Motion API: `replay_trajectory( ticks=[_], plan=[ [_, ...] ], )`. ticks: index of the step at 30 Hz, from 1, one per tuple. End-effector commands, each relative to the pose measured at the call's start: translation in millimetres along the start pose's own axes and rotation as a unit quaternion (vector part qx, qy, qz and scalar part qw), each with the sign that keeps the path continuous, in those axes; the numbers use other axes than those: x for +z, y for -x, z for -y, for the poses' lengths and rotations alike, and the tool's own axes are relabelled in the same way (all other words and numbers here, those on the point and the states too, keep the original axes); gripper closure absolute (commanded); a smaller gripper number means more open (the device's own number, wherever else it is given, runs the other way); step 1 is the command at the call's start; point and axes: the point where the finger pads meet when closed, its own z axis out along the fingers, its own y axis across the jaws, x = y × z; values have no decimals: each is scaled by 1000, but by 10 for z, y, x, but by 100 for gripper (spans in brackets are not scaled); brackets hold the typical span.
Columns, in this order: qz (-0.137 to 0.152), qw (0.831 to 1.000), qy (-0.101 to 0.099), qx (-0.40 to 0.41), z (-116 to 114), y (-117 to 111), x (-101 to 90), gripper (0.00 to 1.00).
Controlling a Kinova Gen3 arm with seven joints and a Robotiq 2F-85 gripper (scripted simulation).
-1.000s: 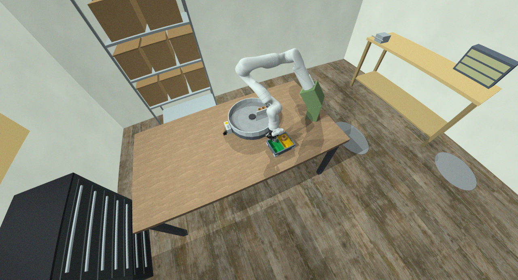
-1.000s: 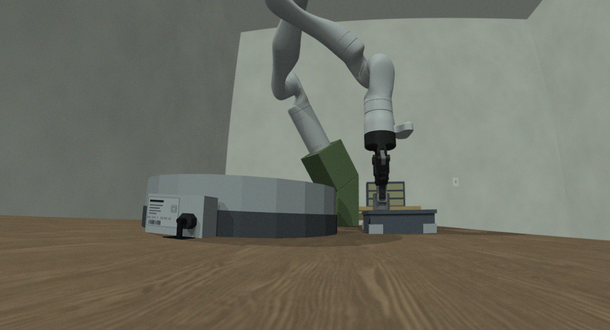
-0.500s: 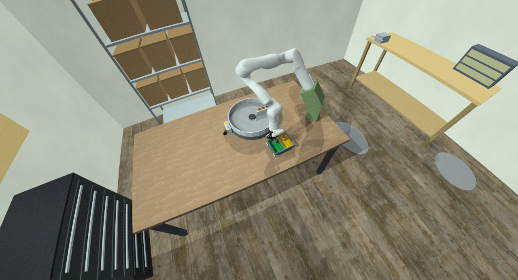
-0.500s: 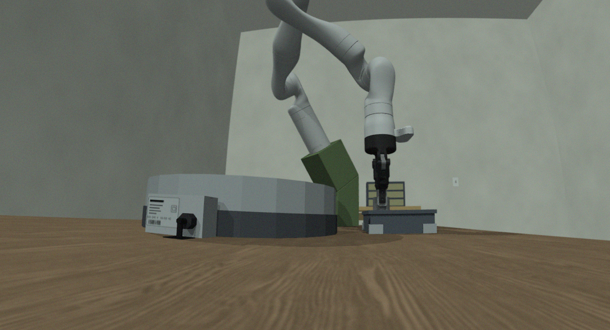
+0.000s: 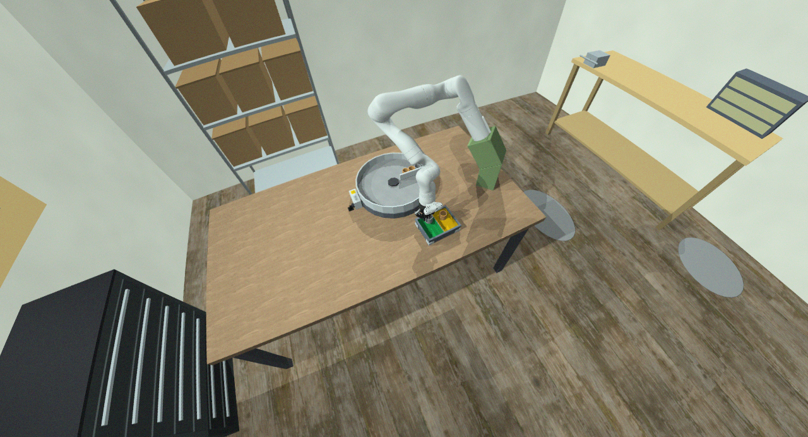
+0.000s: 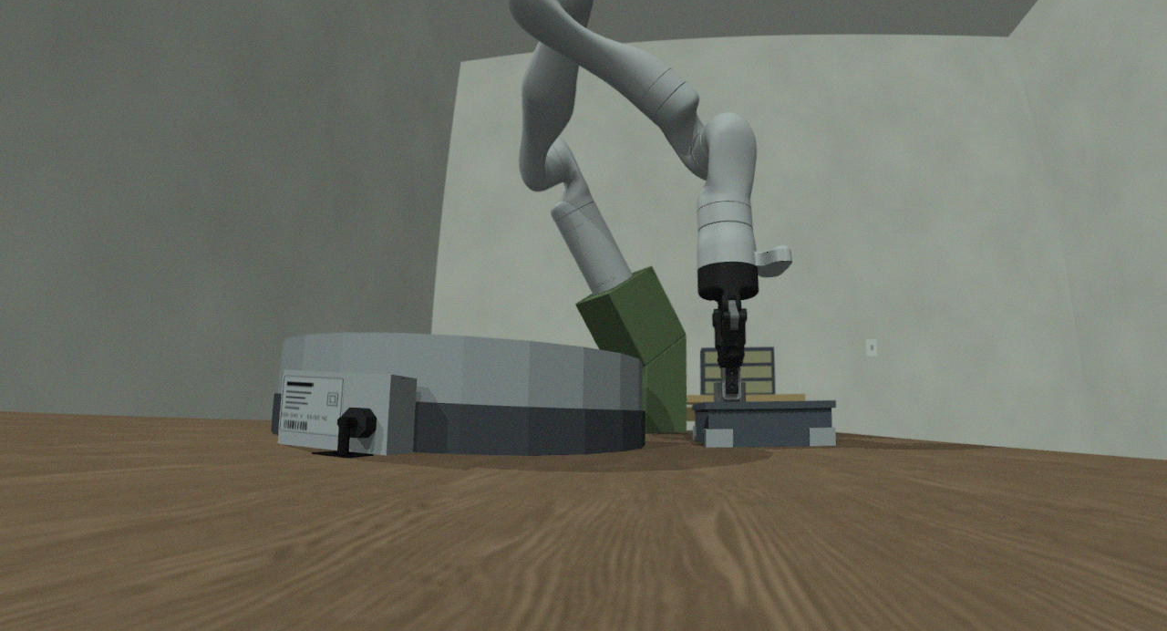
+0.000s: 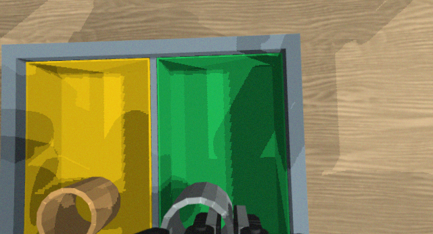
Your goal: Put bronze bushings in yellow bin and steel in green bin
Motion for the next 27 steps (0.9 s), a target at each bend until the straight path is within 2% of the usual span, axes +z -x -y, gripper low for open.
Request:
replay_trajectory(
  ticks=[1, 15, 27],
  plan=[
    [0, 1000, 0, 0, 2, -4, 25, 100],
    [0, 1000, 0, 0, 2, -4, 50, 100],
    [0, 1000, 0, 0, 2, -4, 158, 100]
  ],
)
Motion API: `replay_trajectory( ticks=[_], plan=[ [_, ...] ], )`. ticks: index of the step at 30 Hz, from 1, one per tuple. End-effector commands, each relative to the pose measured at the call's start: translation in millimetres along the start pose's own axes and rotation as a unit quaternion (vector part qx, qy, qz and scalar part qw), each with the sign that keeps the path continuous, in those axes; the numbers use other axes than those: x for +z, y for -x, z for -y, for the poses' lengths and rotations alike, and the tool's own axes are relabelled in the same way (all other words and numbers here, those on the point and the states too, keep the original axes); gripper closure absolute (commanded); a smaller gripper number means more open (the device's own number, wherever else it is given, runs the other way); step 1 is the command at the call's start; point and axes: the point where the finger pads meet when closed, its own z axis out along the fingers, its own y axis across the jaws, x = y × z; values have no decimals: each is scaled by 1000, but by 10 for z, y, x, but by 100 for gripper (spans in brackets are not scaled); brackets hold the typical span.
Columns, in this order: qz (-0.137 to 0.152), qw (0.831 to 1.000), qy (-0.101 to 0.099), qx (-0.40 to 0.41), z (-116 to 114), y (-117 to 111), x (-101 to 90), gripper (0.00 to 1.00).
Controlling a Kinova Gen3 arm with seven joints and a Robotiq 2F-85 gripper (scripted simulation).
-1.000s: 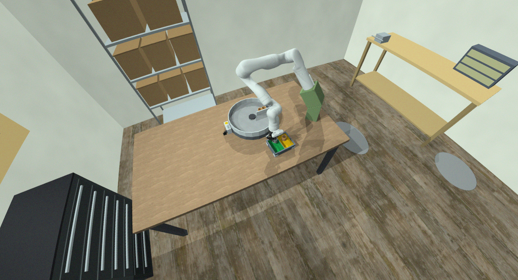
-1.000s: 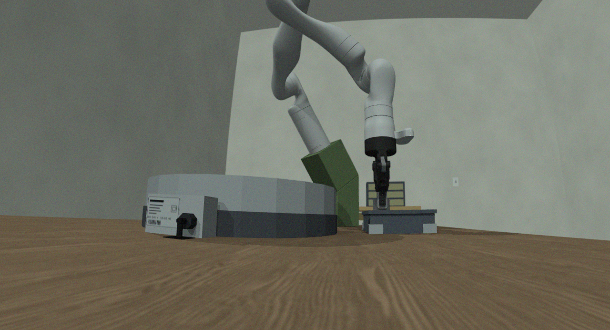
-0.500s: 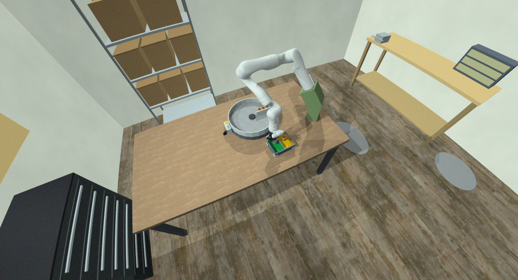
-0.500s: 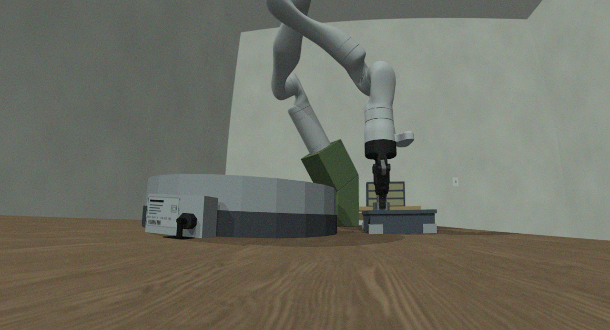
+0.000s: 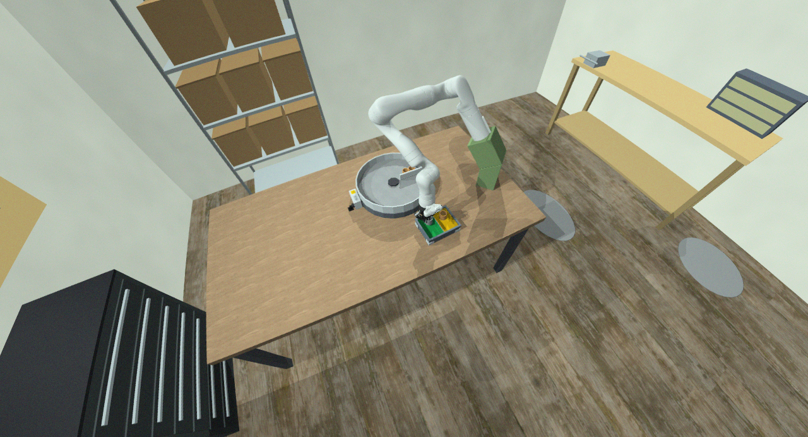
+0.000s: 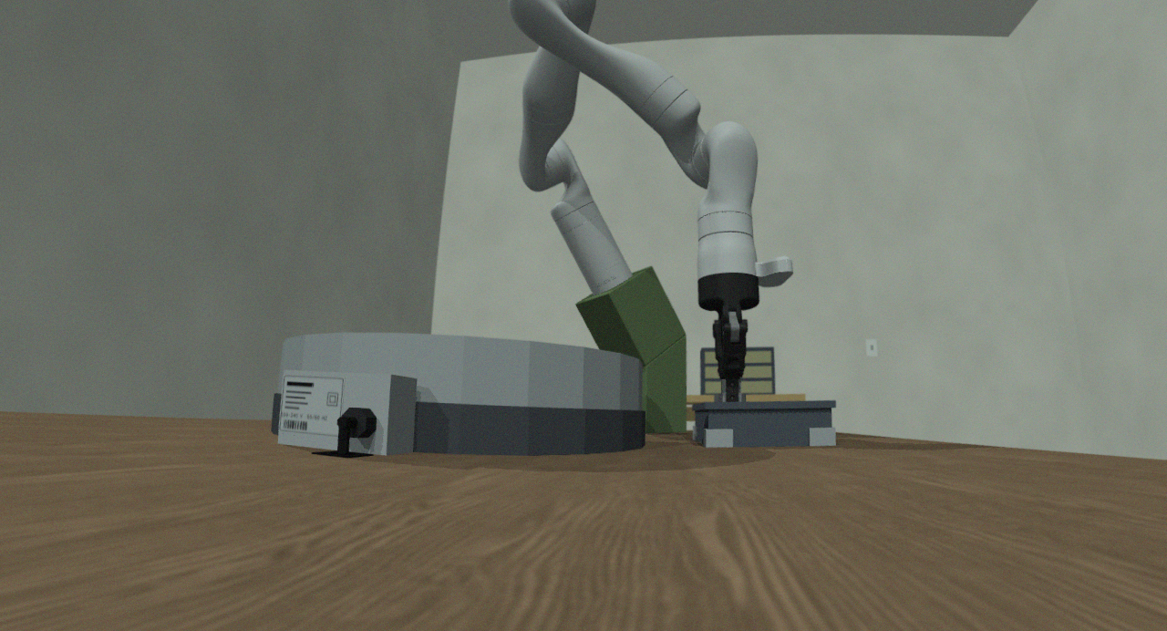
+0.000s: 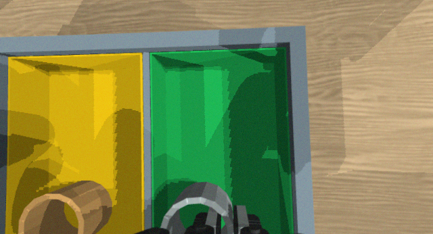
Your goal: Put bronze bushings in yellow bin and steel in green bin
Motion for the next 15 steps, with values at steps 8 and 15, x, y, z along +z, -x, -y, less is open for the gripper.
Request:
replay_trajectory(
  ticks=[8, 15],
  plan=[
    [0, 1000, -1, 0, 8, -2, 35, 100],
    [0, 1000, -1, 0, 7, -2, 94, 100]
  ],
)
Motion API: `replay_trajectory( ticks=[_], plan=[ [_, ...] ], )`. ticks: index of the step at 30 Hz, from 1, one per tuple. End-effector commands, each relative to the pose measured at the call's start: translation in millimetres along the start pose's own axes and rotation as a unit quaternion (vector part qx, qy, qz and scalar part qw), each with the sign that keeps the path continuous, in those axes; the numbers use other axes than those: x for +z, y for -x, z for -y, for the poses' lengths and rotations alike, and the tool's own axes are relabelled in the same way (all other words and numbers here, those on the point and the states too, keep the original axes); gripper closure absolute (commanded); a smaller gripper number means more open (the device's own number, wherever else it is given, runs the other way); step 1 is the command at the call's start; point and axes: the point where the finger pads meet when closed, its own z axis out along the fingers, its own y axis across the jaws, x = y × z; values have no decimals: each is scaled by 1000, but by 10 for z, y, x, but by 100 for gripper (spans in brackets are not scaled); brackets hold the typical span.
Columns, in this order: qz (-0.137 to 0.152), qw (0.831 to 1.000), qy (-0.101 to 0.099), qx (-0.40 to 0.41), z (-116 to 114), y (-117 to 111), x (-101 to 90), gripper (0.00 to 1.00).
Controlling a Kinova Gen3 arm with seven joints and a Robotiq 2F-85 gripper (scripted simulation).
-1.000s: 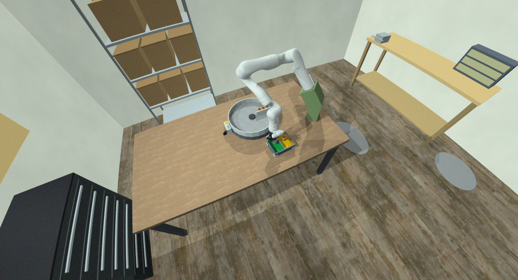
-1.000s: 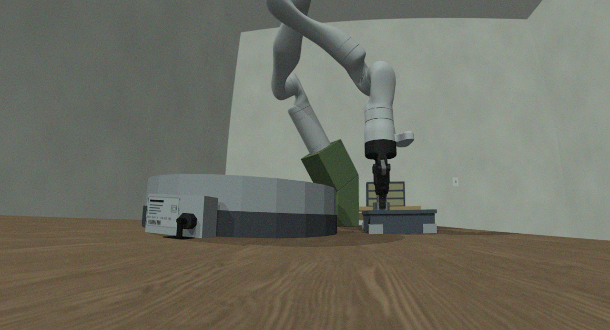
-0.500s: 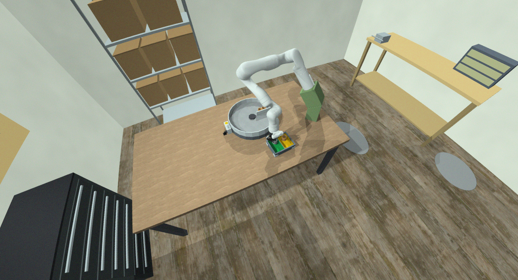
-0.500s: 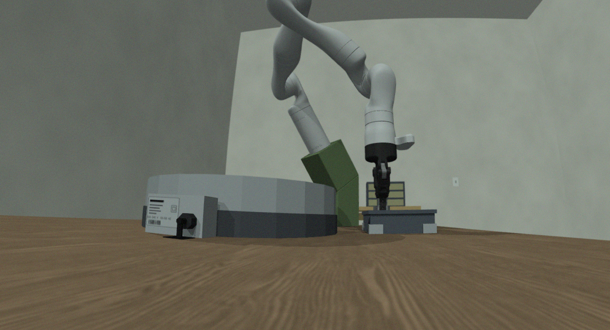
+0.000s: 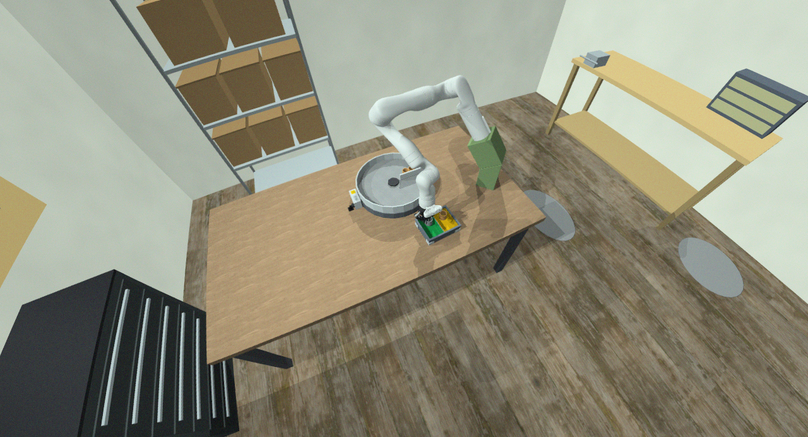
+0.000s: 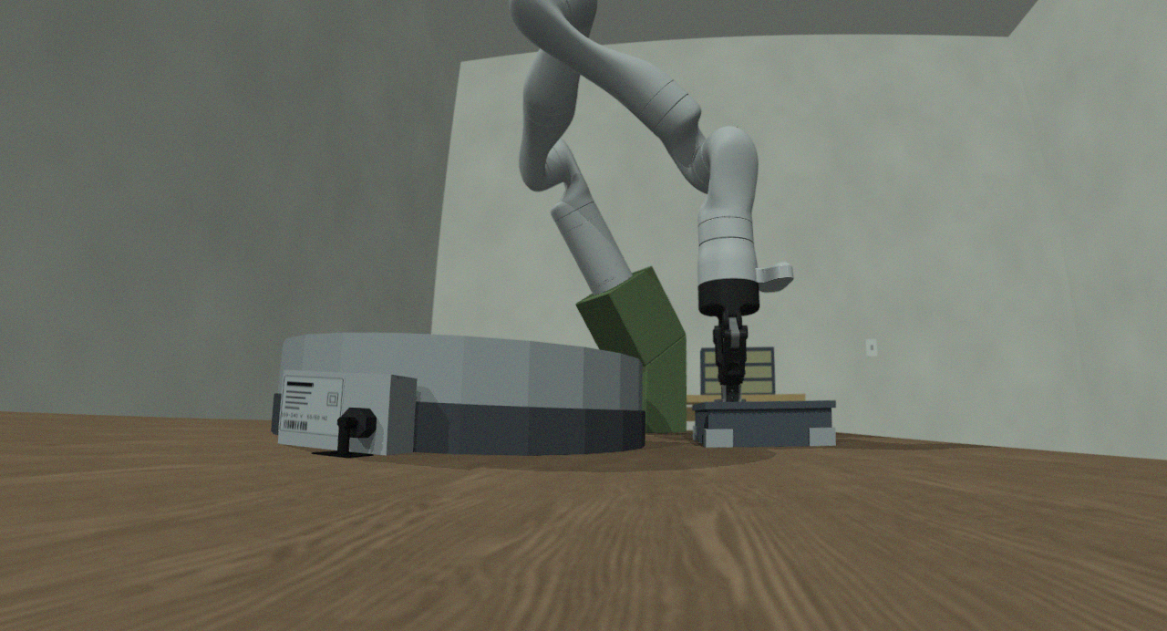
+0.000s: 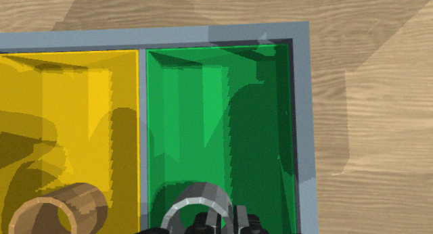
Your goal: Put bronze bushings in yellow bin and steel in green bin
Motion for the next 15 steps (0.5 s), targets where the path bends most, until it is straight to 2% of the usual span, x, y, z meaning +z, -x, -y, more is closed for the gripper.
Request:
replay_trajectory(
  ticks=[1, 15],
  plan=[
    [0, 1000, -1, 0, 7, -1, 23, 100],
    [0, 1000, -1, 0, 9, -1, 84, 100]
  ],
)
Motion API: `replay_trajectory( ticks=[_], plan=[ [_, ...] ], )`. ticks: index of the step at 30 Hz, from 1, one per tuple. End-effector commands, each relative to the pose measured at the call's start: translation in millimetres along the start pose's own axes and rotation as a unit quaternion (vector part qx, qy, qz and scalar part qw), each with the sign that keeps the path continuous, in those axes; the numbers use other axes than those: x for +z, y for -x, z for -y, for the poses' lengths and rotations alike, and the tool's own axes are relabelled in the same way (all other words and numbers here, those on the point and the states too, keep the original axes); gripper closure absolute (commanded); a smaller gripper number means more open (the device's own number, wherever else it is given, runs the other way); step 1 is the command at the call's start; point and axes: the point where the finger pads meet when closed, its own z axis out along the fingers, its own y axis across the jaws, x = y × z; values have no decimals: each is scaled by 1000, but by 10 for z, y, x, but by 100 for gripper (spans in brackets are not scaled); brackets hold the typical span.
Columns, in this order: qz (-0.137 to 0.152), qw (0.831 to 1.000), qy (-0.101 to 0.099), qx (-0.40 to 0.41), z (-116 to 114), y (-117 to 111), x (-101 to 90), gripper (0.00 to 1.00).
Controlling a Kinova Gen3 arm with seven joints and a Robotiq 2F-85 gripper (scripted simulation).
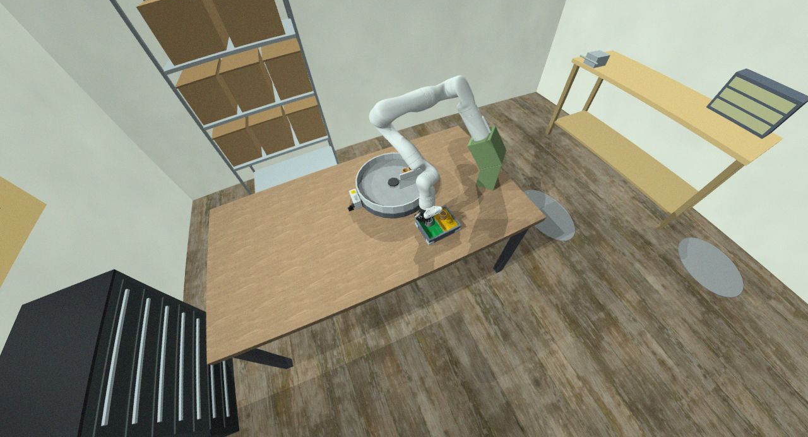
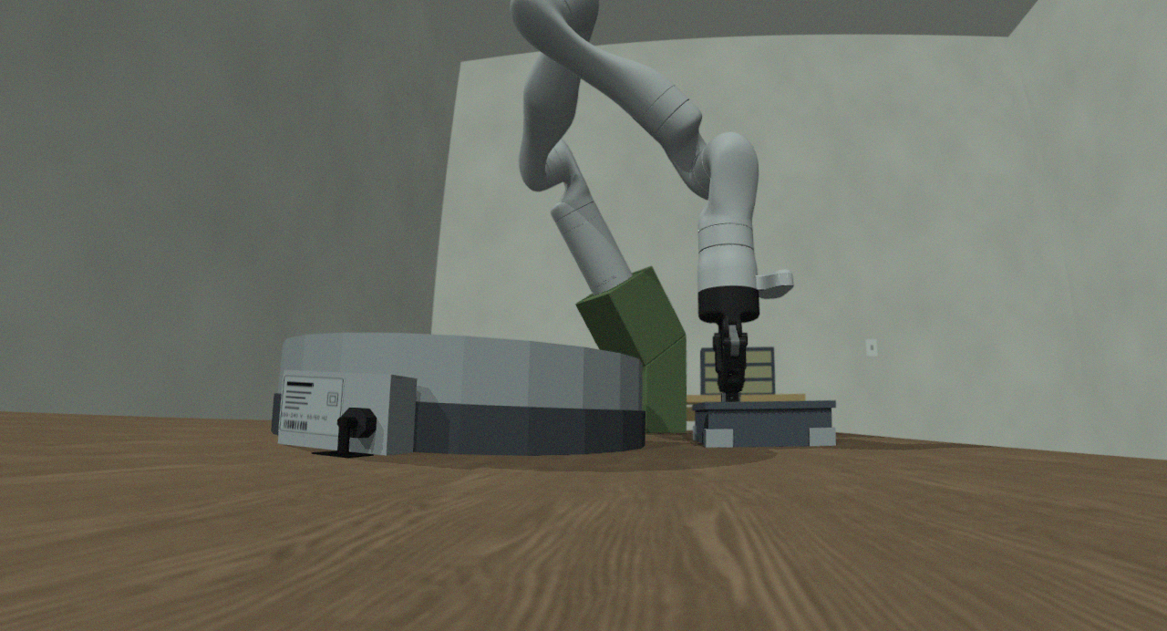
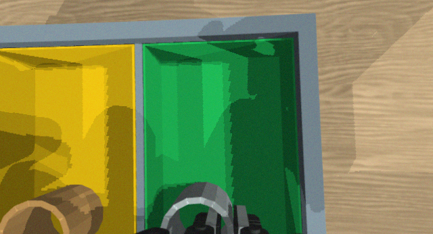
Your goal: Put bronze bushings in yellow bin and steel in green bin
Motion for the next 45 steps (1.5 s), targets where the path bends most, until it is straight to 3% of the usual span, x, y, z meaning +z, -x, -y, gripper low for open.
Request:
replay_trajectory(
  ticks=[1, 14, 15, 45],
  plan=[
    [0, 1000, 0, 0, 0, -7, -3, 100],
    [0, 1000, 0, 0, -1, -6, -3, 100],
    [0, 1000, 0, 0, -2, -7, -3, 81],
    [0, 1000, 0, 0, -2, -7, -3, 81]
  ],
)
